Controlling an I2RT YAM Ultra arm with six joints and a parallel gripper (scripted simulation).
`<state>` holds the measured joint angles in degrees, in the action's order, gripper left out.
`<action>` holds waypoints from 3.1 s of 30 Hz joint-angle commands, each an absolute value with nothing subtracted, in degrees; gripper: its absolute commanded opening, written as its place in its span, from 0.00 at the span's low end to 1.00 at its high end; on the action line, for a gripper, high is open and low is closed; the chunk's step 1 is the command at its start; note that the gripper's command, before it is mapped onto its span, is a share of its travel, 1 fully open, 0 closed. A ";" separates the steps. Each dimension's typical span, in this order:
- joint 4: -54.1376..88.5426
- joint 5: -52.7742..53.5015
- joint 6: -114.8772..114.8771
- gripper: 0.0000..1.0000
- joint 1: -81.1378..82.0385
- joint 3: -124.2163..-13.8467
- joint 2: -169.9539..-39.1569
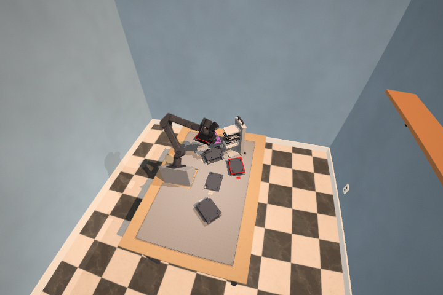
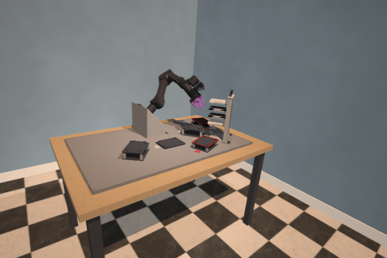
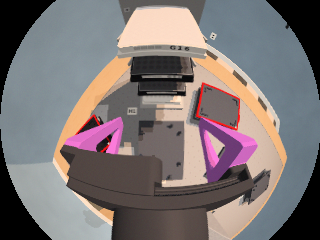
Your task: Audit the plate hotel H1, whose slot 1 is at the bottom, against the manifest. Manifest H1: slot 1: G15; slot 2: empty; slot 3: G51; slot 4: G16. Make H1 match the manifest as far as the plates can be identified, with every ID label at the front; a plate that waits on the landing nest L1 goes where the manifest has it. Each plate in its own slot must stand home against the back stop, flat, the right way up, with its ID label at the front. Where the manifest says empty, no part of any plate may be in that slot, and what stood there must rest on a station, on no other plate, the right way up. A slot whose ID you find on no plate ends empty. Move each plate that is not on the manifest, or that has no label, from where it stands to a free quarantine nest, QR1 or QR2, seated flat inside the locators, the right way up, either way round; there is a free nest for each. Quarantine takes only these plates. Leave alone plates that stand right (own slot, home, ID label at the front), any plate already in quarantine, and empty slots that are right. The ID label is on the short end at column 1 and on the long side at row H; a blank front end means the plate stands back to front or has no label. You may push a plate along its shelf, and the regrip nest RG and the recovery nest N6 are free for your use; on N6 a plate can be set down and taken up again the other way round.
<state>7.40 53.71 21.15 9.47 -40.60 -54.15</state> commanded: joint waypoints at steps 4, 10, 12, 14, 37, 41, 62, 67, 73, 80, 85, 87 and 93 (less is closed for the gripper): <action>6.84 53.06 21.63 1.00 9.30 -41.16 -54.27; 6.84 53.06 21.63 1.00 9.30 -41.16 -54.27; 6.84 53.06 21.63 1.00 9.30 -41.16 -54.27; 6.84 53.06 21.63 1.00 9.30 -41.16 -54.27; 9.93 55.84 19.78 1.00 6.14 -36.69 -48.89; 10.95 56.78 19.15 1.00 5.14 -35.78 -47.48; 2.79 50.54 23.22 1.00 12.31 -30.53 -46.22; 0.46 48.56 24.25 1.00 14.43 -29.06 -46.30; -2.39 46.12 25.46 1.00 17.01 -27.33 -46.53; -4.25 44.58 26.24 1.00 18.50 -29.55 -49.59; -5.63 43.55 26.68 1.00 19.56 -30.67 -51.76; -6.15 43.14 26.85 1.00 19.98 -31.15 -52.64; -7.58 42.01 27.31 1.00 21.15 -32.66 -55.25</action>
<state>-5.85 43.55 26.50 20.71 -30.55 -53.60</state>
